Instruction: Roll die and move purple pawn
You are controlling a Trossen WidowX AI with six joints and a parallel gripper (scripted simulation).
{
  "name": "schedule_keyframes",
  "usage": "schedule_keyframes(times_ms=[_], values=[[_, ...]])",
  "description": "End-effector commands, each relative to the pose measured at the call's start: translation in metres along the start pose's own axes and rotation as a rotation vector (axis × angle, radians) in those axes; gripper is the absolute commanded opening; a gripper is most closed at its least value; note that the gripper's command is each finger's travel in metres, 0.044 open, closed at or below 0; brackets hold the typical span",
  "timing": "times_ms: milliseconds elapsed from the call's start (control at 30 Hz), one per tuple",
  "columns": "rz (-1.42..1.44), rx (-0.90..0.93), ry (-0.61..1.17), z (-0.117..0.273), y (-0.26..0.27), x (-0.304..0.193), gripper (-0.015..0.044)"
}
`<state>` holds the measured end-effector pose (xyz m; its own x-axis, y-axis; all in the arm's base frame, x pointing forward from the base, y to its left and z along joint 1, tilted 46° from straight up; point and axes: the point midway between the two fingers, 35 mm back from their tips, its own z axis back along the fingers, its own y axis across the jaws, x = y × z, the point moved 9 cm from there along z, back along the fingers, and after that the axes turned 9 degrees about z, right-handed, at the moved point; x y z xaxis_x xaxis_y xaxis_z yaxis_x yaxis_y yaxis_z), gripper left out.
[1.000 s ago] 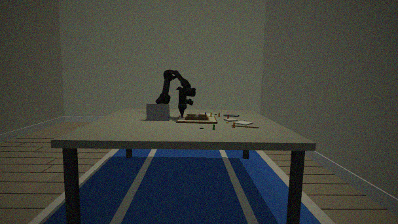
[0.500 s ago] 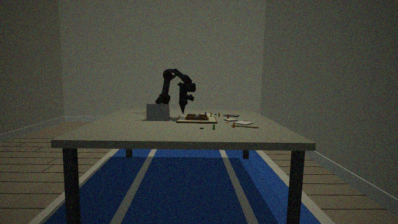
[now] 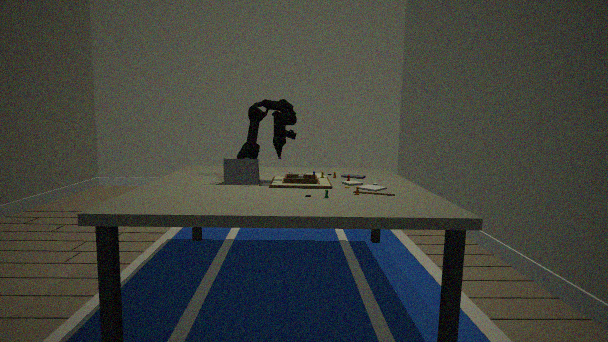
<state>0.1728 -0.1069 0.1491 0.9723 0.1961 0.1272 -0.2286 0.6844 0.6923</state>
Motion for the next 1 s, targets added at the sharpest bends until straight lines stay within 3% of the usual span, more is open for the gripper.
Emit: schedule_keyframes(times_ms=[0, 200, 967], values=[[0.002, 0.008, 0.002, 0.021, 0.003, -0.004, 0.0000], [0.002, 0.008, 0.002, 0.020, -0.001, -0.004, 0.0000], [0.005, -0.001, 0.001, -0.034, -0.107, -0.022, 0.0000]])
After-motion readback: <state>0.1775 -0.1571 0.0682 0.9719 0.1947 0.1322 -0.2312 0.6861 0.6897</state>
